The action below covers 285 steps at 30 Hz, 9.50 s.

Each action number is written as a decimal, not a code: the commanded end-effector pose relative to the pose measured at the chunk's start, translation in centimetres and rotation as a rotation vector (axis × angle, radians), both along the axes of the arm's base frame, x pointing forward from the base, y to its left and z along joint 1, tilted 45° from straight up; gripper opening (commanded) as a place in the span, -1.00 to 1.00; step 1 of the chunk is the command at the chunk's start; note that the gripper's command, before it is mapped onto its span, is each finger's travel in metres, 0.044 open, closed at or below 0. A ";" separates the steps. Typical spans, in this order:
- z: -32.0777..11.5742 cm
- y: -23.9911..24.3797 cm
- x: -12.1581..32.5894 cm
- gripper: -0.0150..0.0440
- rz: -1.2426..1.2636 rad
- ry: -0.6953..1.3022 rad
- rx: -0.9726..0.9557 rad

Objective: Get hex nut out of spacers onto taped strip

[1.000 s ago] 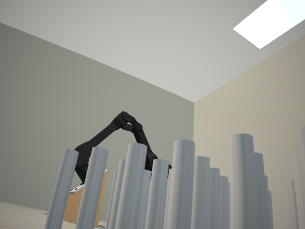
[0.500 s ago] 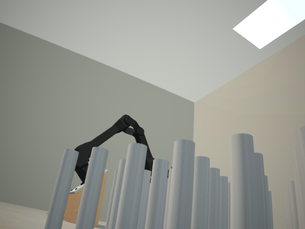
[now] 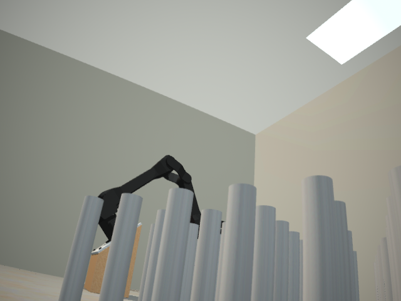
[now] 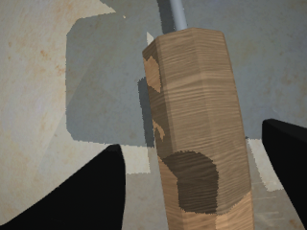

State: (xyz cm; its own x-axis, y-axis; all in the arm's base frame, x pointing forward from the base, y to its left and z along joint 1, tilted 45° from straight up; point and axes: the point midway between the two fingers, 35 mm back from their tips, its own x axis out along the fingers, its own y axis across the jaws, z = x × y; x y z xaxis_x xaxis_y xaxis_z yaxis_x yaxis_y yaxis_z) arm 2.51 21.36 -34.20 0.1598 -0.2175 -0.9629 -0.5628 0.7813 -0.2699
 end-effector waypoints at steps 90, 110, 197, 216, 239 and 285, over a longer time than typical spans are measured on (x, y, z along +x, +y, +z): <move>29.7 2.4 26.7 -0.49 -0.056 -0.011 0.097; 37.8 -9.6 32.5 -0.49 -0.083 -0.073 0.085; 38.8 -42.3 27.4 -0.49 -0.145 -0.167 -0.086; 38.2 -42.1 28.7 -0.49 -0.146 -0.170 -0.086; 37.6 -41.7 30.4 -0.49 -0.147 -0.172 -0.087; 36.4 -40.8 33.7 -0.49 -0.146 -0.176 -0.087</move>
State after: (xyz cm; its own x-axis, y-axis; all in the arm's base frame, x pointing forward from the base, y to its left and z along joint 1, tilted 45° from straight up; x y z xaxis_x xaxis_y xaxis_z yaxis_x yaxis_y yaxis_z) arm 35.78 -19.59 2.23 0.2787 -0.3319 -0.9012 -0.3874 0.8198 -0.4218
